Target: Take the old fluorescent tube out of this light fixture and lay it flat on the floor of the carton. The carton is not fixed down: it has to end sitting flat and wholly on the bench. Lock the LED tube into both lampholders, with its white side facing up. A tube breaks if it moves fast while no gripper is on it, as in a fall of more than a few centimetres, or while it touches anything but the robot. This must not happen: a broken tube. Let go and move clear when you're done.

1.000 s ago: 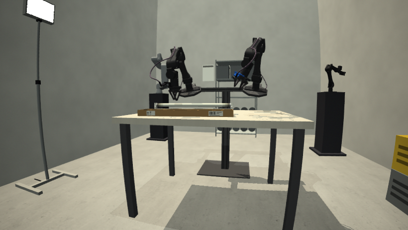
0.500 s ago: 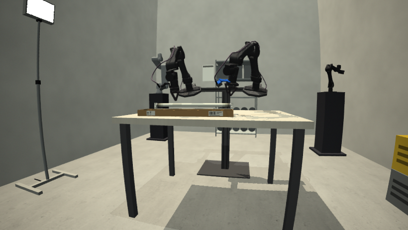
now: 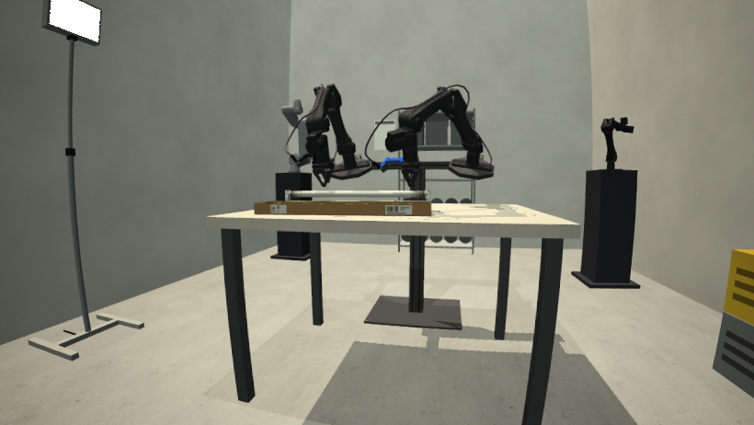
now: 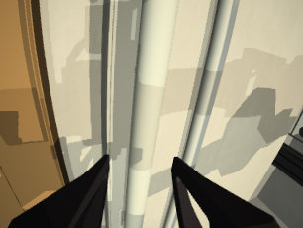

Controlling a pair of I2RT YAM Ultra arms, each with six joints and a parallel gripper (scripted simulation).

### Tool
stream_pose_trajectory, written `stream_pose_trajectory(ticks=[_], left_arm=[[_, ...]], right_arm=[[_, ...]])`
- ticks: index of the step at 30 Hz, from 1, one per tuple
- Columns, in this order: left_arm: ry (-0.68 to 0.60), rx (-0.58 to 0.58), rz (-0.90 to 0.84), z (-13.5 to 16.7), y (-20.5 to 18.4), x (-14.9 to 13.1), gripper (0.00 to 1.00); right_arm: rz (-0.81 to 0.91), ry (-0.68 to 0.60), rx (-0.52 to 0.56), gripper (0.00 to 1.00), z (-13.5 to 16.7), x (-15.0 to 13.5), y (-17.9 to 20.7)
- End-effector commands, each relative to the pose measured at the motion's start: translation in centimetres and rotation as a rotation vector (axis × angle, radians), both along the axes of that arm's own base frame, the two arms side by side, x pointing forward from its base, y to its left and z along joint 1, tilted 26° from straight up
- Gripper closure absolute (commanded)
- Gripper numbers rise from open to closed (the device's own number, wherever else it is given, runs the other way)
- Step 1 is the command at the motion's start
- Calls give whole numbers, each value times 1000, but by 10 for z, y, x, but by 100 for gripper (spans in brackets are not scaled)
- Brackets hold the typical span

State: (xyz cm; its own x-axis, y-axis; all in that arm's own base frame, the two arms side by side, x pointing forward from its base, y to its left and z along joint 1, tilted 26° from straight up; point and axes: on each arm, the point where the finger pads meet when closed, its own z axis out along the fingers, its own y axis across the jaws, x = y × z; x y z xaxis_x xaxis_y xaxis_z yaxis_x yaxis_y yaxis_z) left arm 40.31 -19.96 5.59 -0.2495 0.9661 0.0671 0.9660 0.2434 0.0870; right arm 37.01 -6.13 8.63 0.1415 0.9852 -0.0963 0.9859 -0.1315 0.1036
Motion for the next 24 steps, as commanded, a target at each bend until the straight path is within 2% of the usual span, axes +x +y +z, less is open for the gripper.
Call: stream_pose_trajectory(ticks=[1,3,4,6,7,11,14,15,18,19,20,21,24], left_arm=[[-2,35,-90,8,-15,-2,51],[-18,14,-70,15,-16,0,51],[0,-7,-62,6,-26,-4,51],[-9,-13,-57,10,-27,-4,51],[-40,-30,-55,24,-27,-1,51],[-28,-23,-61,19,-26,-2,51],[-54,-36,-51,27,-24,4,51],[-76,-46,-35,26,-20,14,51],[-74,-46,-62,26,-30,8,51],[-68,-43,-63,26,-30,6,51],[-33,-20,-57,1,-18,2,51],[-18,-12,-44,-12,-13,6,51],[-12,-5,-71,-23,-22,0,51]], right_arm=[[-60,-27,13,51,10,-5,1],[-28,-60,-3,51,14,5,4],[-29,-3,-12,51,11,-10,-5],[-24,-2,-12,51,11,-11,-5],[-13,5,-10,51,9,-12,-2],[-19,0,-3,51,9,-8,0],[-15,17,-5,51,5,-13,0],[-10,57,2,51,-8,-16,0],[-18,8,-3,51,6,-8,-1],[-21,13,2,51,-17,-4,-6],[-20,1,2,51,-16,-1,-6],[-19,5,4,51,-20,-1,-5],[-14,-9,9,51,-24,1,-3]])
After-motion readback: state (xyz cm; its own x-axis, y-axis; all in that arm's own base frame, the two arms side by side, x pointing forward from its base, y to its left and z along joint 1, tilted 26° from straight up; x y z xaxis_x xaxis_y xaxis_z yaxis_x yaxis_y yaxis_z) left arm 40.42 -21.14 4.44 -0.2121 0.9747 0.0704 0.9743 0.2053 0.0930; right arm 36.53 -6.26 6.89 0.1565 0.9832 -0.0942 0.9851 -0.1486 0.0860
